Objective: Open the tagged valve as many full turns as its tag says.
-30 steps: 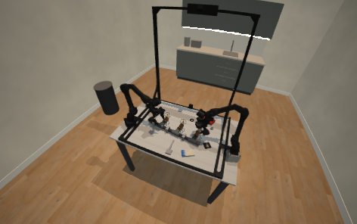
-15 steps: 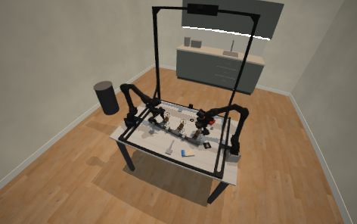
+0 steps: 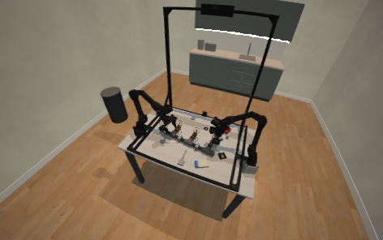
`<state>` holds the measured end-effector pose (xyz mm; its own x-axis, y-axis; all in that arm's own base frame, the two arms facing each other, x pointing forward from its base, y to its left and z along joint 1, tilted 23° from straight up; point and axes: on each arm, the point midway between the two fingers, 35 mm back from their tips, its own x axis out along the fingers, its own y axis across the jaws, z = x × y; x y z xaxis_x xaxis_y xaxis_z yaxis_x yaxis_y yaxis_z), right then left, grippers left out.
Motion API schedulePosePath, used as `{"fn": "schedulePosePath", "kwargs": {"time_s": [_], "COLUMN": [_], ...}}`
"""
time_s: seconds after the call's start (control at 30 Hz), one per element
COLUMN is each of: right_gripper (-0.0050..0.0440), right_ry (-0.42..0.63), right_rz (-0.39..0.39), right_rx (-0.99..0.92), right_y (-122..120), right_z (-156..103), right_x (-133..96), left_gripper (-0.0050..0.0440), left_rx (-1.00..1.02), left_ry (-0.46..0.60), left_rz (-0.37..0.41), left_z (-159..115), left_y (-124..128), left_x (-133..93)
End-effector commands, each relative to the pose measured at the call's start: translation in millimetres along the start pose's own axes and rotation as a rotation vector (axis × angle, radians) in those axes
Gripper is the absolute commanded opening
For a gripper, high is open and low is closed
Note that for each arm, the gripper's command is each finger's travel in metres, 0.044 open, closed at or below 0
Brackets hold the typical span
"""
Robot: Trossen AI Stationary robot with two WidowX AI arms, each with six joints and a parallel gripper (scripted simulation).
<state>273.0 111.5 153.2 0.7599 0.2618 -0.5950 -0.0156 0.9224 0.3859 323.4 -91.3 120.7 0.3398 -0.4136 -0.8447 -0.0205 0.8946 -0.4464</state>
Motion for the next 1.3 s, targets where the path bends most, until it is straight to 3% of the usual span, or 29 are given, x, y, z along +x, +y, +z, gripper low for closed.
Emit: {"fn": "schedulePosePath", "kwargs": {"time_s": [0.0, 0.03, 0.47, 0.67, 0.87, 0.97, 1.1, 1.17, 1.2, 1.27], "right_gripper": [0.0400, 0.0400, 0.0400, 0.0400, 0.0400, 0.0400, 0.0400, 0.0400, 0.0400, 0.0400], "right_ry": [0.000, 0.000, 0.000, 0.000, 0.000, 0.000, 0.000, 0.000, 0.000, 0.000], "right_rz": [0.000, 0.000, 0.000, 0.000, 0.000, 0.000, 0.000, 0.000, 0.000, 0.000], "right_rx": [0.000, 0.000, 0.000, 0.000, 0.000, 0.000, 0.000, 0.000, 0.000, 0.000], "right_y": [0.0, 0.0, 0.0, 0.0, 0.0, 0.0, 0.0, 0.0, 0.0, 0.0], "right_z": [0.0, 0.0, 0.0, 0.0, 0.0, 0.0, 0.0, 0.0, 0.0, 0.0], "right_x": [0.0, 0.0, 0.0, 0.0, 0.0, 0.0, 0.0, 0.0, 0.0, 0.0], "left_gripper": [0.0400, 0.0400, 0.0400, 0.0400, 0.0256, 0.0256, 0.0160, 0.0160, 0.0136, 0.0088], "left_rx": [0.153, 0.153, 1.065, 1.099, 1.076, 1.076, 1.076, 1.076, 1.064, 0.941], "left_ry": [0.000, 0.000, 0.000, 0.000, 0.000, 0.000, 0.000, 0.000, 0.000, 0.000], "left_rz": [0.000, 0.000, 0.000, 0.000, 0.000, 0.000, 0.000, 0.000, 0.001, 0.001], "left_z": [-0.1, -0.1, 0.0, 0.0, 0.0, 0.0, 0.0, 0.0, 0.0, 0.0], "left_y": [0.1, 0.1, 0.2, 0.2, 0.1, 0.1, 0.1, 0.1, 0.2, 0.2], "left_x": [0.0, 0.0, 0.0, 0.0, -0.5, -0.5, -0.5, -0.5, 0.0, 0.0]}}
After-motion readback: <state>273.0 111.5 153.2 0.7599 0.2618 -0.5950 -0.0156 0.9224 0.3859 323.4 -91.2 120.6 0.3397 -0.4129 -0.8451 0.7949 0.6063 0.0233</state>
